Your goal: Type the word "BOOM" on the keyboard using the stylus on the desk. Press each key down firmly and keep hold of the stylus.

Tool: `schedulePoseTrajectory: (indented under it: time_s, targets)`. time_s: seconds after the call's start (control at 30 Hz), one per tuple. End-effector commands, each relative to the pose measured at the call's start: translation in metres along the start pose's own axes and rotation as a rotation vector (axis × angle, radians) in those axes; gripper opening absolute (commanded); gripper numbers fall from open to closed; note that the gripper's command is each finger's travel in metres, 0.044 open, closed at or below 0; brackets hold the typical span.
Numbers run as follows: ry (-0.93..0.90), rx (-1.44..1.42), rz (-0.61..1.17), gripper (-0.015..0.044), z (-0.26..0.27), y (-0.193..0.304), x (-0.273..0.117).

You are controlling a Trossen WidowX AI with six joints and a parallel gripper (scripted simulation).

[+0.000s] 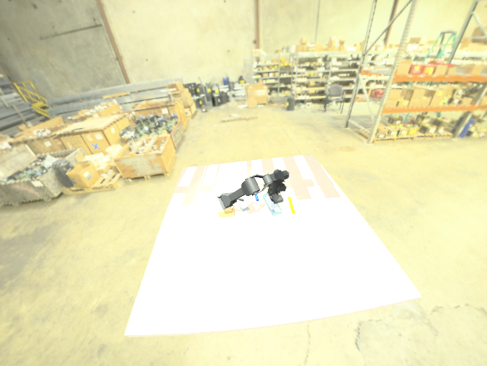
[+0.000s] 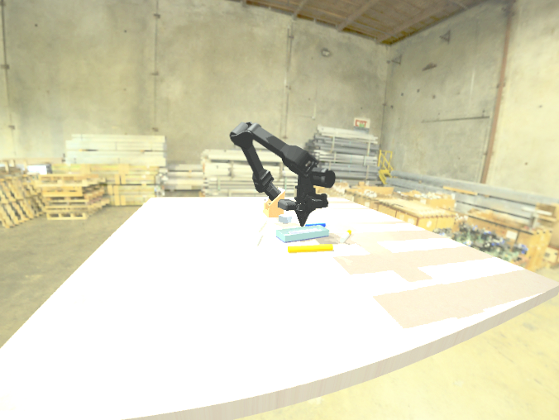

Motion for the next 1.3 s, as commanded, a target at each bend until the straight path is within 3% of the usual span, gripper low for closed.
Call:
schedulePoseTrajectory:
  time_s: [0.0,0.37,0.53,0.9,1.1,1.27]
  targets:
    - [0.008,0.016,0.000,0.0000,-0.043,0.001,0.000]
    - [0.010,0.016,0.001,0.0000,-0.053,0.002,0.000]
    - [0.009,0.015,0.002,0.0000,-0.027,0.029,0.000]
    - [0.008,0.015,0.002,0.0000,-0.023,0.030,0.000]
    - [0.005,0.015,0.001,0.0000,0.046,0.028,0.000]
    - [0.005,0.015,0.001,0.0000,0.048,0.029,0.001]
Point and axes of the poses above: the point midway between the two fingers, 35 mm back from their tips, its own x axis out along the fingers, its own z axis across the jaws, y = z × x, the point moved 7 cm from there along -x, back along the fingers, and after that the axes turned 1 degree about -x, right-handed, at the moved point
